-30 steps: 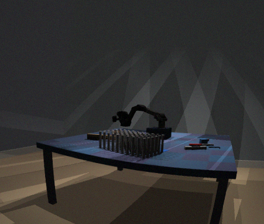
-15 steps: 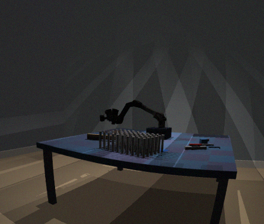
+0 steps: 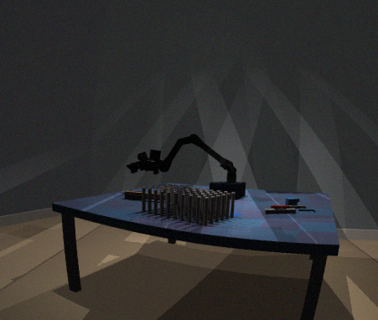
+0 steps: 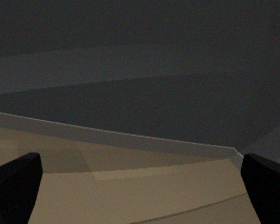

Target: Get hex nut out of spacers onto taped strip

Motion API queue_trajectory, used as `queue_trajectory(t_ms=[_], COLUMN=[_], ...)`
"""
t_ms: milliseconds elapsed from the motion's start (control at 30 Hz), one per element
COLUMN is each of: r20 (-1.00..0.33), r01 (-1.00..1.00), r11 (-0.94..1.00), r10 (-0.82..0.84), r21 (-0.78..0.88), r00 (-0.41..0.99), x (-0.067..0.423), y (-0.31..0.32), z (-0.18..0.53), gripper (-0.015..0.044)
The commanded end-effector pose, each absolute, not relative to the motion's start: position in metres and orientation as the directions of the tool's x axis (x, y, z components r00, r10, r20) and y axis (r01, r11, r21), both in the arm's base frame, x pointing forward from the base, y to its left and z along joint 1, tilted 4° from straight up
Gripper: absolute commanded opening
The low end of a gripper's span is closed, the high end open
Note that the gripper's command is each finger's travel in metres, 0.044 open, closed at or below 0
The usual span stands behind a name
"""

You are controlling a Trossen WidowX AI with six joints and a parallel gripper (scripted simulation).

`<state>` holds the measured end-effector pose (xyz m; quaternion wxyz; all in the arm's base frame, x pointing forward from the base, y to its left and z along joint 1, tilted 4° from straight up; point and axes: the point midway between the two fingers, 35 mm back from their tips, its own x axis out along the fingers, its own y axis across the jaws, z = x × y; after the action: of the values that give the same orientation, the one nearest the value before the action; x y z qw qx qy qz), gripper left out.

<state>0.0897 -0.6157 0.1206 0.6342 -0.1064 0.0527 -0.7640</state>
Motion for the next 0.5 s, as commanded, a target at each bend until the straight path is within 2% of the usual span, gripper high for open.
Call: queue_trajectory(t_ms=[0,233,467], r20=[0.059,-0.018,-0.099], r01=[0.973,0.959,0.885], r11=[-0.073,0.165,0.400], r10=[-0.996,-0.986,-0.917], r21=[-0.219,-0.231,-0.240], r00=[-0.062,0.165,0.388], x=[0.149,0.261,0.353], y=[-0.593,-0.529,-0.439], z=[0.121,0.117,0.111], gripper=[0.0440,0.0440,0.0440])
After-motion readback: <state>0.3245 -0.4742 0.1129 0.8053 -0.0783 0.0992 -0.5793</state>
